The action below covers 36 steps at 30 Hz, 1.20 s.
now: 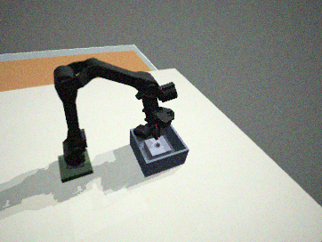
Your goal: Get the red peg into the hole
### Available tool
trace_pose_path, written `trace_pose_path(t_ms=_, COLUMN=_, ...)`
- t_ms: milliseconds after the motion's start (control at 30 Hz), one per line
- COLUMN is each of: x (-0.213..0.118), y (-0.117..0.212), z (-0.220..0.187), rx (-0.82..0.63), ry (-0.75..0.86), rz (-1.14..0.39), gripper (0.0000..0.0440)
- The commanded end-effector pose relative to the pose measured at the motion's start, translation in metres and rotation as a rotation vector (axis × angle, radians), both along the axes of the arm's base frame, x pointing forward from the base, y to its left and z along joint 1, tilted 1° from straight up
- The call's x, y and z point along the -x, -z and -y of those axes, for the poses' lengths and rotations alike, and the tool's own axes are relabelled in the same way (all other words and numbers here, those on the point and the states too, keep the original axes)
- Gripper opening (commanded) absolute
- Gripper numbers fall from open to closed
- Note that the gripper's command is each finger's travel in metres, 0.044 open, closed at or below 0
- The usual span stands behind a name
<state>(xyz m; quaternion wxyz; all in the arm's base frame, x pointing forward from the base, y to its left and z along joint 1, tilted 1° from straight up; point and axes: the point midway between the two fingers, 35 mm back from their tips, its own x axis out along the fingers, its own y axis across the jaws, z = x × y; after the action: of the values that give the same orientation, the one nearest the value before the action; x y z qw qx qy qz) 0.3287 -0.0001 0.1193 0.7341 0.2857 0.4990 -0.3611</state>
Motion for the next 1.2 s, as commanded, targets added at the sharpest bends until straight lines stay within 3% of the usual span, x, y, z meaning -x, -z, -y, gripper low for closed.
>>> trace_pose_path(t_ms=0, x=-0.006, y=0.012, z=0.008, rx=-0.016, ry=-0.046, rz=-0.028, gripper=0.0003)
trace_pose_path(t_ms=267, x=-0.011, y=0.035, z=0.011, rx=-0.048, ry=-0.136, rz=-0.073, gripper=0.0013)
trace_pose_path(t_ms=500, x=-0.012, y=0.047, z=0.015, rx=-0.079, ry=-0.165, rz=-0.116, gripper=0.0169)
trace_pose_path(t_ms=833, x=-0.032, y=0.023, z=0.021, rx=-0.084, ry=-0.22, rz=-0.109, gripper=0.019)
trace_pose_path(t_ms=1167, x=-0.053, y=0.004, z=0.02, rx=-0.13, ry=-0.225, rz=-0.137, gripper=0.0251)
